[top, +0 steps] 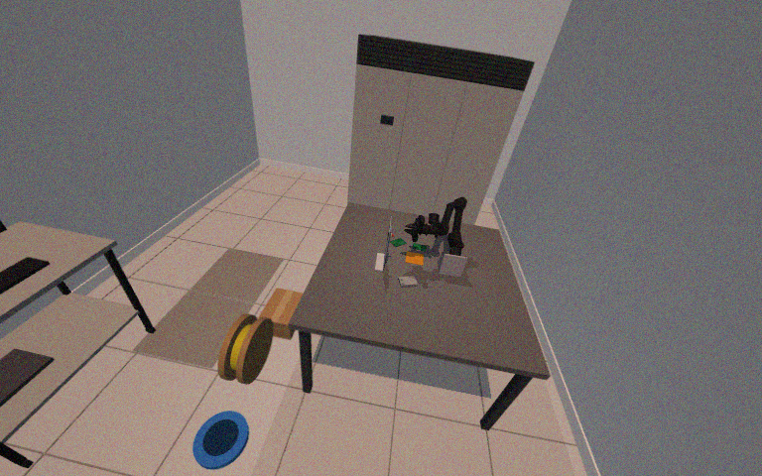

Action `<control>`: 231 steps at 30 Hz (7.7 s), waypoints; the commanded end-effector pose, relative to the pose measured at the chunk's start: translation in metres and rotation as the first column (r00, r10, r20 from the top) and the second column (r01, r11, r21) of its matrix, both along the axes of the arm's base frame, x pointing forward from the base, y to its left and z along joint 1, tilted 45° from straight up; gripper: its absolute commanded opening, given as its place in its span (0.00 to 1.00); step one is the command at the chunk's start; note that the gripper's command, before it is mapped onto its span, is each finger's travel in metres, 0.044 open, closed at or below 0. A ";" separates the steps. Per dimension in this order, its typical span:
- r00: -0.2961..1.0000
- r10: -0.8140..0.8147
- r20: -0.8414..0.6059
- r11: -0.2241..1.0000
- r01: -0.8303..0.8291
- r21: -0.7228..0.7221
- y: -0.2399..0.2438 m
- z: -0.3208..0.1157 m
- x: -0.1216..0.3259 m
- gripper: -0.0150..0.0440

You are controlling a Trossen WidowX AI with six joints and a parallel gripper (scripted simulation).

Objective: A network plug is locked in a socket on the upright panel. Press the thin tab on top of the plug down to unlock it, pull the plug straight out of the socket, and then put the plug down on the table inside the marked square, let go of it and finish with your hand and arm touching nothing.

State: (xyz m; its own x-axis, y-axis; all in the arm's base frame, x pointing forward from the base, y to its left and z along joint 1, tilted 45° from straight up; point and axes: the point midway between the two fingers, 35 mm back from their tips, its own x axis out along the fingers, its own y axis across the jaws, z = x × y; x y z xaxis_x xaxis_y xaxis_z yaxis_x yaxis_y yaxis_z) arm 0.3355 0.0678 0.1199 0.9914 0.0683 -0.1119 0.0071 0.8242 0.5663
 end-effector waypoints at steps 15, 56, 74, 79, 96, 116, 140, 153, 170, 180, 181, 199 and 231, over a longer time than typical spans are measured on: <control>0.995 -0.013 -0.095 0.982 0.031 0.188 0.006 -0.054 -0.045 0.52; 0.997 -0.001 -0.082 0.981 0.017 0.192 -0.003 -0.053 0.049 0.52; 0.997 -0.001 -0.081 0.981 0.017 0.192 -0.007 -0.052 0.074 0.52; 0.997 -0.001 -0.081 0.981 0.017 0.192 -0.007 -0.052 0.074 0.36; 0.997 -0.001 -0.081 0.981 0.017 0.192 -0.007 -0.052 0.072 0.25; 0.997 -0.001 -0.081 0.981 0.017 0.192 -0.006 -0.052 0.061 0.25; 0.997 -0.001 -0.082 0.981 0.017 0.192 -0.005 -0.052 0.046 0.25; 0.997 -0.001 -0.083 0.981 0.017 0.192 -0.004 -0.052 0.038 0.25; 0.996 -0.001 -0.084 0.981 0.017 0.192 -0.003 -0.052 0.028 0.25; 0.996 -0.001 -0.084 0.981 0.018 0.192 -0.002 -0.052 0.022 0.25; 0.996 -0.001 -0.084 0.981 0.018 0.192 -0.002 -0.052 0.021 0.25; 0.996 -0.001 -0.085 0.981 0.018 0.192 -0.001 -0.053 0.011 0.25; 0.996 -0.001 -0.086 0.981 0.017 0.195 0.039 -0.016 -0.004 0.25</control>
State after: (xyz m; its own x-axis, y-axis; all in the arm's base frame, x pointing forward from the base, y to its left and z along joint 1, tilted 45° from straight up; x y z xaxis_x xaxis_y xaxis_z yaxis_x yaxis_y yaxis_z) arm 0.3337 0.1026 0.0979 0.9785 0.0916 -0.1849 0.0679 0.7032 0.7078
